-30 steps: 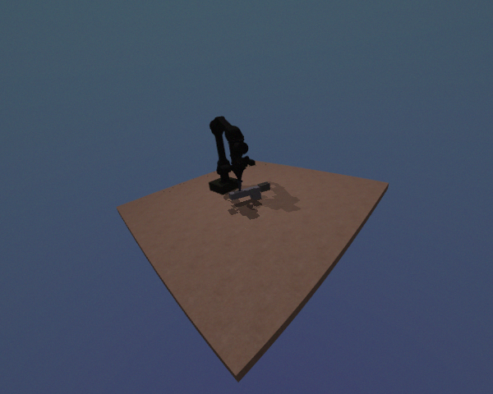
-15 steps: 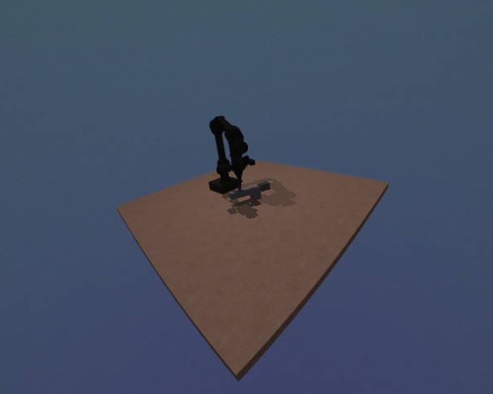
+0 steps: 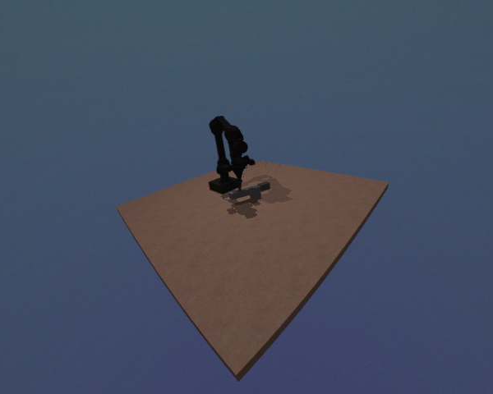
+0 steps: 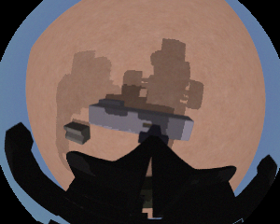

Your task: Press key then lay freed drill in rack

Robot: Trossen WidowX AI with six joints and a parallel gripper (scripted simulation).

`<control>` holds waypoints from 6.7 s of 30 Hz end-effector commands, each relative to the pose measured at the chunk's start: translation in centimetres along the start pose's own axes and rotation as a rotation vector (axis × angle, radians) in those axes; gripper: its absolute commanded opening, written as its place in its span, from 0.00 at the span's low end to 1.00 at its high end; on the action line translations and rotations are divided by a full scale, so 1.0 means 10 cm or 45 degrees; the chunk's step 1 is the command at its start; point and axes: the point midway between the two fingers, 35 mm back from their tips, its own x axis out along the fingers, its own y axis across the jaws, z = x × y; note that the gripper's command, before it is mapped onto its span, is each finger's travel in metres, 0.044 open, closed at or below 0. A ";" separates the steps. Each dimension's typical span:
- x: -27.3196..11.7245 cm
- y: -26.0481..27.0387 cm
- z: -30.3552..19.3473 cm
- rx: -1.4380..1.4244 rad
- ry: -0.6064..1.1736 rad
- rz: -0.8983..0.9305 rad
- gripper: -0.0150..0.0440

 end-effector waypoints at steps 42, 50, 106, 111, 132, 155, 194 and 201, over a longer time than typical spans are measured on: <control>0.28 -0.01 -0.13 0.003 0.076 -0.002 0.25; 0.30 -0.02 -0.14 0.003 0.076 -0.002 0.25; 0.65 1.58 -0.08 -1.996 0.049 0.071 1.00; 0.72 1.56 -0.08 -1.996 0.049 0.070 1.00; 1.05 1.47 -0.10 -1.996 0.050 0.070 1.00; 1.12 1.45 -0.09 -1.991 0.037 0.066 0.60; 1.14 1.79 -0.09 -1.996 0.047 0.072 0.25; 1.14 1.90 -0.09 -1.996 0.047 0.073 0.25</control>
